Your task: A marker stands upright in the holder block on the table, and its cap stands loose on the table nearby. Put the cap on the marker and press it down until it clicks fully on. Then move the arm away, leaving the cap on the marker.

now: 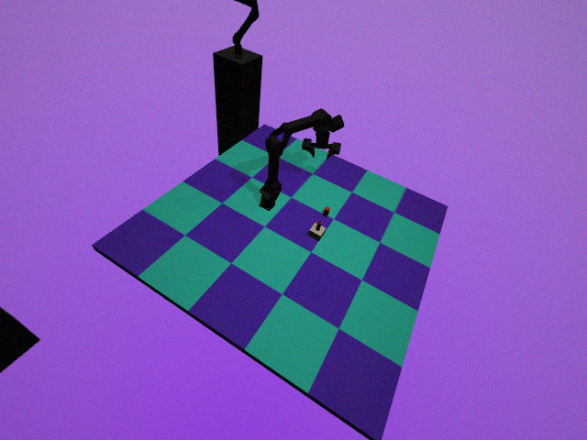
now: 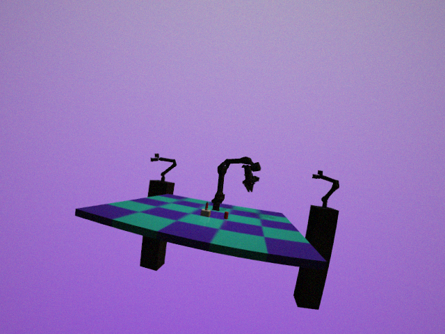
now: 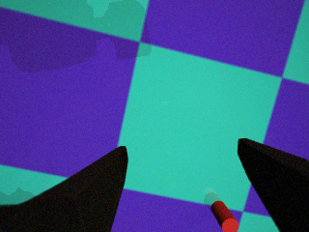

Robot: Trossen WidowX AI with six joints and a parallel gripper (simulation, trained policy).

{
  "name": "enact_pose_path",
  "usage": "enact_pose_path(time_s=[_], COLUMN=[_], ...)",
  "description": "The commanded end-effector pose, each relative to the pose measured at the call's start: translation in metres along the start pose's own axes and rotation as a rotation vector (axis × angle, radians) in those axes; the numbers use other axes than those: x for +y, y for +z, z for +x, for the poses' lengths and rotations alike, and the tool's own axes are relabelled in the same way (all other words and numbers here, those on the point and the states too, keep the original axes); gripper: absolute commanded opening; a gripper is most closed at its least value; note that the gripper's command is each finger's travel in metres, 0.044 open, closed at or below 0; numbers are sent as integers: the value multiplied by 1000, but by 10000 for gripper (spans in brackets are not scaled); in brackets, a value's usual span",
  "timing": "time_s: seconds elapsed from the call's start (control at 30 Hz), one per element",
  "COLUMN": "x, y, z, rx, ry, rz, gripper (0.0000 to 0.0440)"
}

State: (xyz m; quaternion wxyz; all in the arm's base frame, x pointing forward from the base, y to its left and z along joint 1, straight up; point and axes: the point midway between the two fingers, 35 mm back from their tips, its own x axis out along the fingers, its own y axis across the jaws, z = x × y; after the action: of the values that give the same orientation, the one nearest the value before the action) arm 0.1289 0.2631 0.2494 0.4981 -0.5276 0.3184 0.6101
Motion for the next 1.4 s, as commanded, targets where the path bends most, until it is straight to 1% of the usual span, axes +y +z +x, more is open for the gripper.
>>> enact_pose_path(time_s=[0.0,0.77,1.37], x=[-7,-50,-80], y=[-2,-35,-74], z=[4,24,34], rx=[10,79,132], ry=[11,55,84], rz=[15,149,246], gripper=[324,324,322])
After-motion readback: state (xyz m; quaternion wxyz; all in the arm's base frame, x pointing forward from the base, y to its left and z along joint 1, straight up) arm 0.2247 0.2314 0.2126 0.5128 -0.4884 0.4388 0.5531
